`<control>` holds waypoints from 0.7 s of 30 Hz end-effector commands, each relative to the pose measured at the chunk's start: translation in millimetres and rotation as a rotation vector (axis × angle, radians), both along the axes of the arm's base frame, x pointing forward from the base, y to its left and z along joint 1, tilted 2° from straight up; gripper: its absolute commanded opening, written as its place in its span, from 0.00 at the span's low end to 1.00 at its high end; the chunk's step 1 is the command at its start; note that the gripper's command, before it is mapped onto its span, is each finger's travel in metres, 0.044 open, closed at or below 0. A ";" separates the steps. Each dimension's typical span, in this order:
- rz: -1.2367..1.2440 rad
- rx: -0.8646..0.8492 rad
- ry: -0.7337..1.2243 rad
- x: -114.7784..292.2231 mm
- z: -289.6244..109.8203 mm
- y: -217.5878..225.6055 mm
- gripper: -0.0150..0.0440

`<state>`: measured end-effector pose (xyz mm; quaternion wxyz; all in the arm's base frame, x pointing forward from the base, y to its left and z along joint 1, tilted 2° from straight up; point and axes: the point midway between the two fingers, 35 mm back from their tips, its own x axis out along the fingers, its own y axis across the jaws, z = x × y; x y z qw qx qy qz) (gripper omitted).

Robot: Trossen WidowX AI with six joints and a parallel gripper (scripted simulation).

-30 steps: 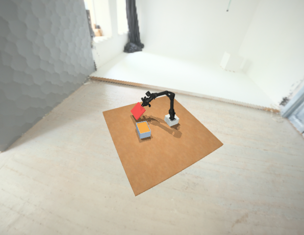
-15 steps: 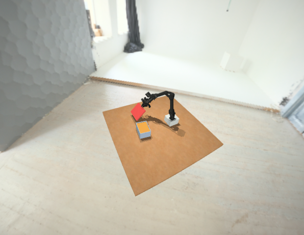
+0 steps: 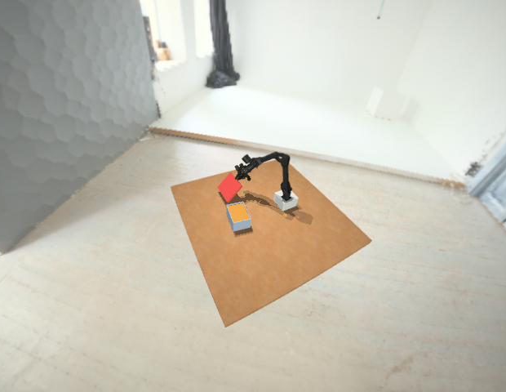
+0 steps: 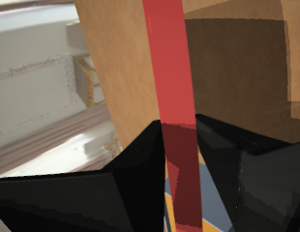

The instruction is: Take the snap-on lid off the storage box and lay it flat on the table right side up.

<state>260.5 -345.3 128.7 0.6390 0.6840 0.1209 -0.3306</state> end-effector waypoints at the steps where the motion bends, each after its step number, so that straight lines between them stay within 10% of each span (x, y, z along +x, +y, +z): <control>1: 0.008 -0.008 -0.007 1.2 -1.5 0.0 0.25; 21: 0.008 -0.008 -0.007 1.8 -17.6 -0.7 0.25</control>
